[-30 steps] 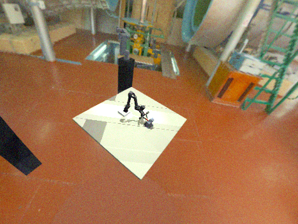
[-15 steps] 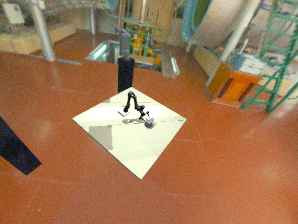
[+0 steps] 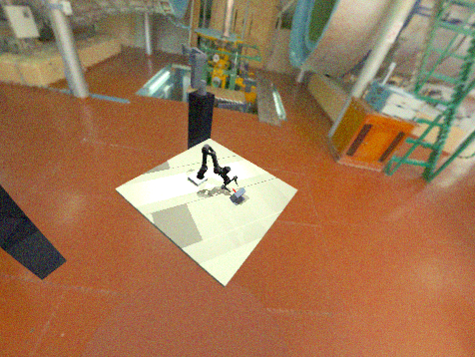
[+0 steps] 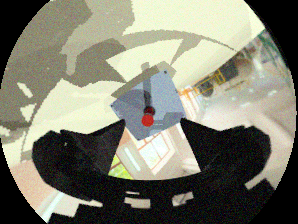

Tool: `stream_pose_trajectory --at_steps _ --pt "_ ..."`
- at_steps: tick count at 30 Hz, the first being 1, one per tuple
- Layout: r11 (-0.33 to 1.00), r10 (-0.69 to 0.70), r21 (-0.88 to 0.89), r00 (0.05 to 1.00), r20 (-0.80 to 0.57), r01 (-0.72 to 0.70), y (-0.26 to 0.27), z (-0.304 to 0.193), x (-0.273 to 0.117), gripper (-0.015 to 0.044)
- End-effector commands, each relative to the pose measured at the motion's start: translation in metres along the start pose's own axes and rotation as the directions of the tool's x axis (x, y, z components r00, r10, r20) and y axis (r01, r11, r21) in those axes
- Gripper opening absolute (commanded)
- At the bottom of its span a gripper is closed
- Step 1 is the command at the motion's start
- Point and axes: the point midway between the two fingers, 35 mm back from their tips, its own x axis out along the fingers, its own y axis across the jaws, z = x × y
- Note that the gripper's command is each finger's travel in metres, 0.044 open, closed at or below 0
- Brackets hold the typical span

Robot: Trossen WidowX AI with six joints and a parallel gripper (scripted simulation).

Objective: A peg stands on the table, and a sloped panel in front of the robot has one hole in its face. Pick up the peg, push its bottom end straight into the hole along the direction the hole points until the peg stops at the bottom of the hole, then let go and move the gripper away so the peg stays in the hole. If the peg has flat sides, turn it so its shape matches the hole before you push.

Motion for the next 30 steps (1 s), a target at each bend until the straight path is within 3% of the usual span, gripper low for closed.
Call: stream_pose_trajectory --at_steps 1,30 --pt "1.000 0.003 0.002 1.000 0.000 -0.003 0.000 0.000 -0.004 0.0440" --pt "1.000 0.002 0.003 1.000 0.002 -0.002 -0.005 -0.001 -0.028 0.0440"
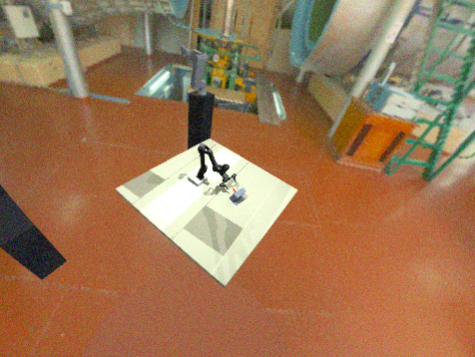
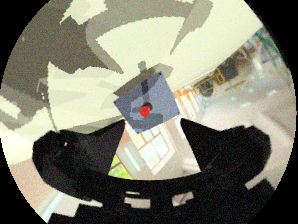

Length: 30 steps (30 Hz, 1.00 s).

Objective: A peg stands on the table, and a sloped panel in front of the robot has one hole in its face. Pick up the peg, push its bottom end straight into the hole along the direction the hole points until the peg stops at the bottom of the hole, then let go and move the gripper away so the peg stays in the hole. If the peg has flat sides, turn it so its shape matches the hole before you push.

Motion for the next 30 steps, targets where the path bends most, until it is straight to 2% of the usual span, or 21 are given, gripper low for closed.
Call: stream_pose_trajectory --at_steps 1,30 --pt "1.000 0.002 0.002 1.000 -0.001 -0.002 0.000 0.000 -0.004 0.0440" --pt "1.000 0.000 0.002 1.000 -0.001 0.000 -0.003 0.000 -0.027 0.0440"
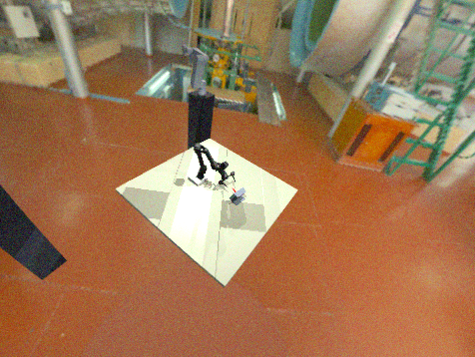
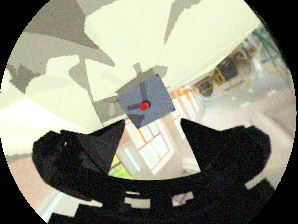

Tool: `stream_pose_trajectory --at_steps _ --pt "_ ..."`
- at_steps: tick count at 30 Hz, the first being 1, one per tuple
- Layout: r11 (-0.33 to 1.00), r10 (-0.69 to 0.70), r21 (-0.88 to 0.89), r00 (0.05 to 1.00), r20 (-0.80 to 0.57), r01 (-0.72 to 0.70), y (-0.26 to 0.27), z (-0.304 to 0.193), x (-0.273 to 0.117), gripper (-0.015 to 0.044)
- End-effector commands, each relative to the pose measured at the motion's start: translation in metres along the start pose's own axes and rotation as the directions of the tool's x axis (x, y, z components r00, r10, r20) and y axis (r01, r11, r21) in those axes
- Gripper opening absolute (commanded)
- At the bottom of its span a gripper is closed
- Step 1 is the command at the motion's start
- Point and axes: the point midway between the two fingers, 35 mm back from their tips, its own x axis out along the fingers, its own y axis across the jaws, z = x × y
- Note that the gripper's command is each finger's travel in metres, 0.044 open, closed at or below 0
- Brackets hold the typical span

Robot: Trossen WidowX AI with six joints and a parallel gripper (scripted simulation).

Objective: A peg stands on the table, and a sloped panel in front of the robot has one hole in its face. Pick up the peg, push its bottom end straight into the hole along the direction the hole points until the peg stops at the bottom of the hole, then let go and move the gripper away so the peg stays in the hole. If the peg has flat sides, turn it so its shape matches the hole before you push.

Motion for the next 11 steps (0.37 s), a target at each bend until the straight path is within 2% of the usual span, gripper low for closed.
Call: stream_pose_trajectory --at_steps 1,11 --pt "1.000 0.002 0.002 1.000 -0.002 -0.002 0.0001 0.0000 -0.0035 0.0440" --pt "1.000 0.001 0.002 1.000 -0.002 -0.001 -0.0005 0.0000 -0.0112 0.0440"
